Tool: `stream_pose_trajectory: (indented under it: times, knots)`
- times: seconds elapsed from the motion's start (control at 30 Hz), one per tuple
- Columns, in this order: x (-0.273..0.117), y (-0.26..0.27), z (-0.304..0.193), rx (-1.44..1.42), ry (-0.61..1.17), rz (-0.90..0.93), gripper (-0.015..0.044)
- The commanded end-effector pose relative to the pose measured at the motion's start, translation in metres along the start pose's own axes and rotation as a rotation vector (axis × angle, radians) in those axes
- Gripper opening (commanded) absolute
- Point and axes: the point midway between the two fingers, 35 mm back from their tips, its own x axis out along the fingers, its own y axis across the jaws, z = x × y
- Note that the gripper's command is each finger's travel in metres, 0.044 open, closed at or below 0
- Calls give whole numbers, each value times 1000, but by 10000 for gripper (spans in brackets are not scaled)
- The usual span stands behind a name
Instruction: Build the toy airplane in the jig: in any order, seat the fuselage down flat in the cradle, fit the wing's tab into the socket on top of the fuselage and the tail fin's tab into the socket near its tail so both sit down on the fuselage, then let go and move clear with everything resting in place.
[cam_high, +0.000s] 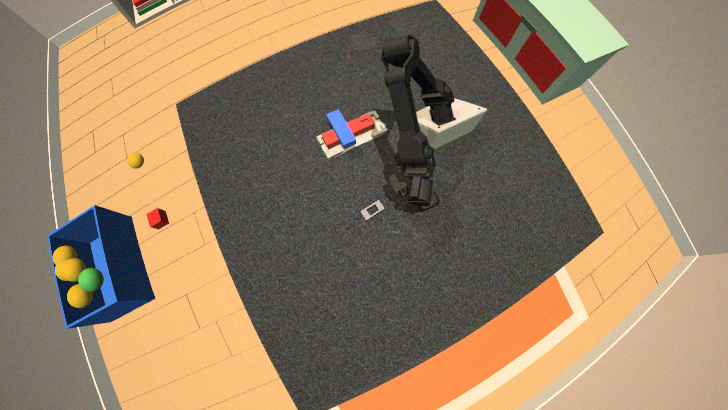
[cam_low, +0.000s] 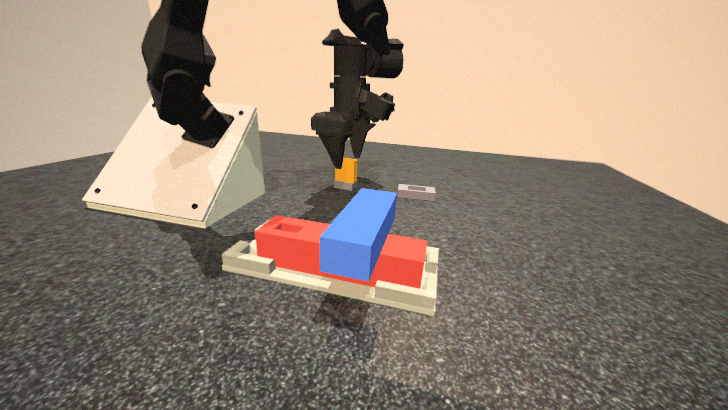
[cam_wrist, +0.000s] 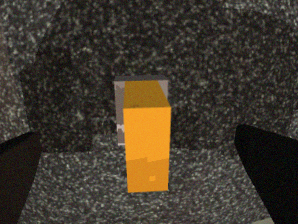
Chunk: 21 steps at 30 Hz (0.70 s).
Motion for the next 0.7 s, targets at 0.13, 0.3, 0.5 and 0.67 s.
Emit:
stream_pose_trajectory:
  times: [0.13, 0.3, 0.5, 0.67]
  knots:
    - [16, -2, -2, -9, 3, -10, 440]
    - [24, -3, -3, -9, 3, -11, 440]
    - [29, -3, -3, -8, 3, -12, 414]
    - [29, -3, -3, -8, 3, -12, 282]
